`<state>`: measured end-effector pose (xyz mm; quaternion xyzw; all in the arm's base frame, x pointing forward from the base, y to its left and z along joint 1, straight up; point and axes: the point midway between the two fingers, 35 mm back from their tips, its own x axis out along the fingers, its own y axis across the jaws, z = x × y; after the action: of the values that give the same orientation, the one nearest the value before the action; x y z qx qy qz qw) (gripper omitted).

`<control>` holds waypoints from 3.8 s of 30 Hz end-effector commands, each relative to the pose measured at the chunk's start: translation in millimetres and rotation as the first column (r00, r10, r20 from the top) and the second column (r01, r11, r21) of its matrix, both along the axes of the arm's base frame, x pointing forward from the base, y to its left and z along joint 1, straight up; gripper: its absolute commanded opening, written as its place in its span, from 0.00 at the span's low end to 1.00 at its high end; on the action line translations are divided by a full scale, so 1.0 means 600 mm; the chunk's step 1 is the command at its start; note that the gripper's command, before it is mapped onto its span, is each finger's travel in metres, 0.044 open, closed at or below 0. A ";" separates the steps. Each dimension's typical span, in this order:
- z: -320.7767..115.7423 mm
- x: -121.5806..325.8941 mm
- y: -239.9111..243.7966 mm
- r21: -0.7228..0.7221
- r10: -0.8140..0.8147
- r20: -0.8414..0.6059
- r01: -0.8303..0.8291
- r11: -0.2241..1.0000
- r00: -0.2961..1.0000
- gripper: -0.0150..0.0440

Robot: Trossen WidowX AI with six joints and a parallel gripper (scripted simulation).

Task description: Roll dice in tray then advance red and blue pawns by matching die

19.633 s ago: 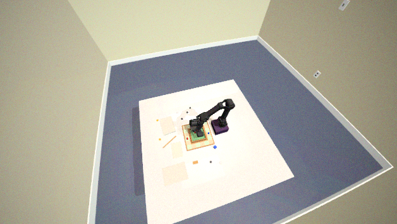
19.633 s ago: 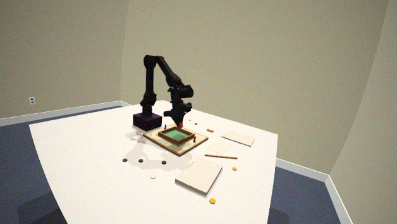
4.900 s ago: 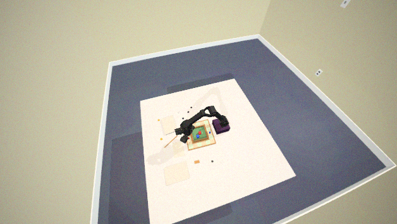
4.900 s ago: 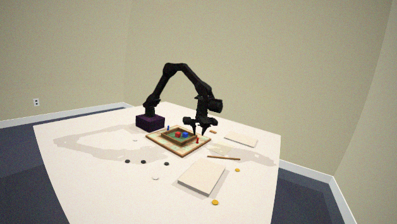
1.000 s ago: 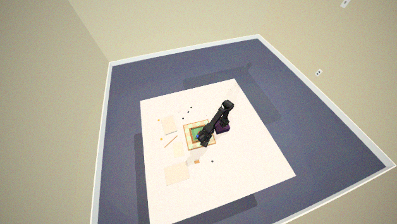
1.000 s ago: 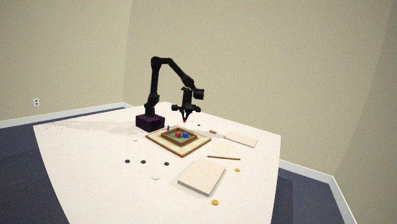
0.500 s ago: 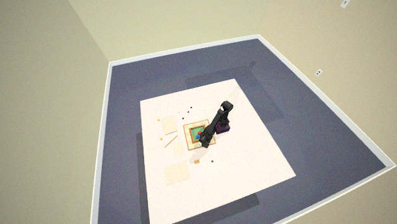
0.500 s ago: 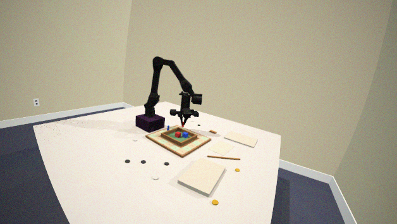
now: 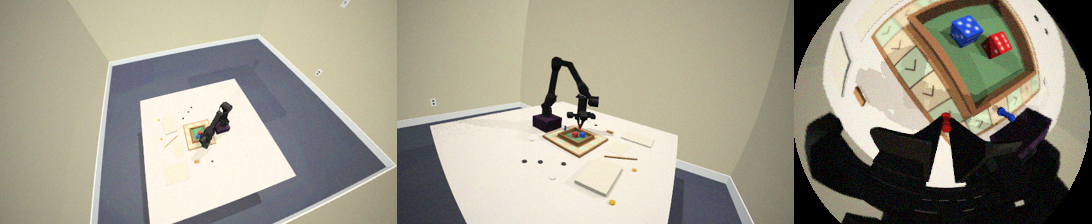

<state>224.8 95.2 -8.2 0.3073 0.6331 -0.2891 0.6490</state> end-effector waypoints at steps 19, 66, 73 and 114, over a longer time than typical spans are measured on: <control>0.059 -0.002 0.000 0.000 -0.004 -0.004 0.004 1.000 1.000 1.00; 0.082 -0.105 -0.142 -0.033 0.983 -0.021 -0.983 0.182 0.182 0.59; 0.057 -0.104 -0.142 -0.033 0.983 -0.022 -0.983 0.182 0.182 0.59; -0.012 -0.103 -0.142 -0.033 0.983 -0.022 -0.983 0.182 0.182 0.28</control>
<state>163.0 9.2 -15.0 -0.1804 0.6771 0.1780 0.6909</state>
